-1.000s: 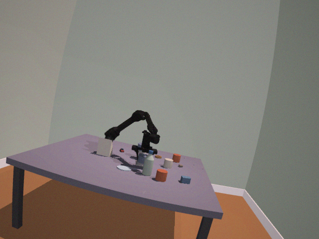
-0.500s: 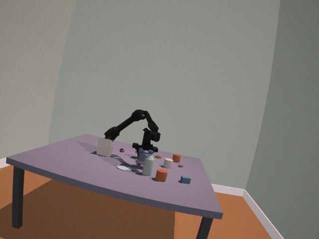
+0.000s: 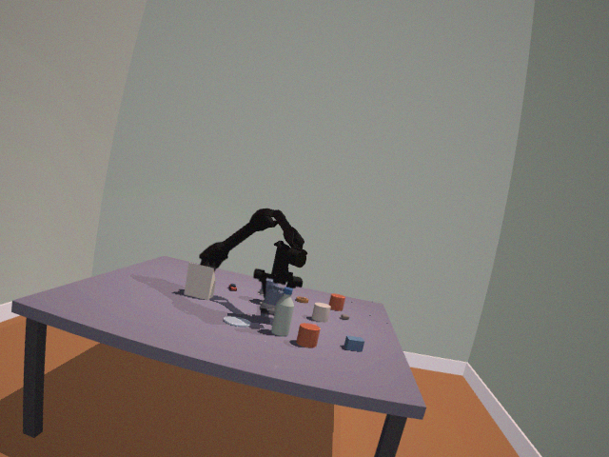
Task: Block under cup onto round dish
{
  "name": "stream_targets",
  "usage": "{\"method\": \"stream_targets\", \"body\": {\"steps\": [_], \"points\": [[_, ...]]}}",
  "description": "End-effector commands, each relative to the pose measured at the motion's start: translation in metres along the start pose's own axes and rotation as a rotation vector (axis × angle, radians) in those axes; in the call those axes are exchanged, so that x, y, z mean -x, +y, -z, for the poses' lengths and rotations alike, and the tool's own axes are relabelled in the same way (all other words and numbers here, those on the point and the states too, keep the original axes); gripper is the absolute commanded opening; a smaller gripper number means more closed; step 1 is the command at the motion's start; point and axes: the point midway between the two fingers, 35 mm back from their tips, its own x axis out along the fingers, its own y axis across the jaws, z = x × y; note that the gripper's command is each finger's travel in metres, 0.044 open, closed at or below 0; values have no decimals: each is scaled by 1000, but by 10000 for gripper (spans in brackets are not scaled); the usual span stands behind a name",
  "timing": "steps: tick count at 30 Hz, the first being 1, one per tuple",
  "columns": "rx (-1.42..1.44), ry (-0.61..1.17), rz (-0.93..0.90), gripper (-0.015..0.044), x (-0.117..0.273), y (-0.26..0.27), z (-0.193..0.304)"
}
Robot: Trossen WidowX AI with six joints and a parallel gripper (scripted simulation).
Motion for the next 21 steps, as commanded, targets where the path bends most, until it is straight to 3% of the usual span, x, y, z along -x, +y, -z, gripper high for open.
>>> {"method": "stream_targets", "body": {"steps": [1,21], "points": [[12,-27,-14,0,11,3,-6],[12,-27,-14,0,37,2,-6]]}}
